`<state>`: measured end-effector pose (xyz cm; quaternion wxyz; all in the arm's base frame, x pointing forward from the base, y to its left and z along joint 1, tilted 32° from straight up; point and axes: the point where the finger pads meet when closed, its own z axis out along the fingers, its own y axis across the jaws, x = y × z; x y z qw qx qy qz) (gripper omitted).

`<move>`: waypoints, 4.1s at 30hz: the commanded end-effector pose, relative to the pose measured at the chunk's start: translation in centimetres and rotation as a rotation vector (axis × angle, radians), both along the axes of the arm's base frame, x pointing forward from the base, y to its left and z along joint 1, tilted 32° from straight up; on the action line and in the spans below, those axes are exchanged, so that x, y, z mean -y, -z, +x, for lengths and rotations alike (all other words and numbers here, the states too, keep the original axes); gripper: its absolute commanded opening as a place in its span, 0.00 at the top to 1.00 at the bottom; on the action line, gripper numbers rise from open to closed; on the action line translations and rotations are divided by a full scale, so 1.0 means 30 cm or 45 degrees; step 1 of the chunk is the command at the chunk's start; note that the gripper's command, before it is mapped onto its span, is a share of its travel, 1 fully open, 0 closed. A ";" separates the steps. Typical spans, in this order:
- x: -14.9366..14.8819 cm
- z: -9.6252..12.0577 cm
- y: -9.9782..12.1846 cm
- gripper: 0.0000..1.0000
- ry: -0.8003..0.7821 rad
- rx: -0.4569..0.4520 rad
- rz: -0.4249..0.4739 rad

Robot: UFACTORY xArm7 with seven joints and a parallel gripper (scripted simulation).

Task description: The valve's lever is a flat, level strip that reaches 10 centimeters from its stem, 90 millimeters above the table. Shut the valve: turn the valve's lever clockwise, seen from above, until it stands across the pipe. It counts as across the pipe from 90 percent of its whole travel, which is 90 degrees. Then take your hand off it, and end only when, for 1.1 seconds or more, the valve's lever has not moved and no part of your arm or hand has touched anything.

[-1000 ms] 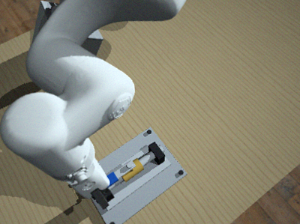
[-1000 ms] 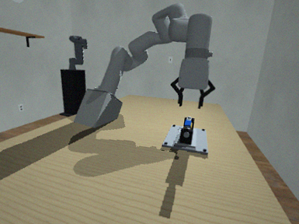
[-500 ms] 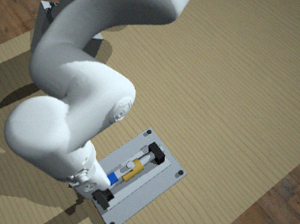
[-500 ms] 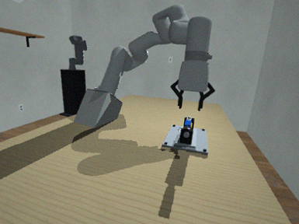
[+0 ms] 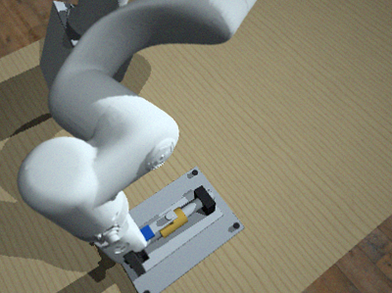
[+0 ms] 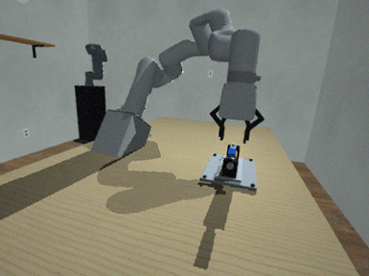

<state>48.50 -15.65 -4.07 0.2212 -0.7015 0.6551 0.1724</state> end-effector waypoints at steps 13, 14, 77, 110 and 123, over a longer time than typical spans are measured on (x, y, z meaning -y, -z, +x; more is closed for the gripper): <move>-0.033 0.006 0.059 0.32 0.003 0.004 -0.004; -0.035 0.007 0.062 0.32 0.003 0.004 -0.004; -0.041 0.011 0.079 0.32 0.003 0.004 -0.004; -0.066 0.014 0.119 0.32 0.003 0.004 -0.004; -0.079 0.015 0.139 0.32 0.003 0.004 -0.004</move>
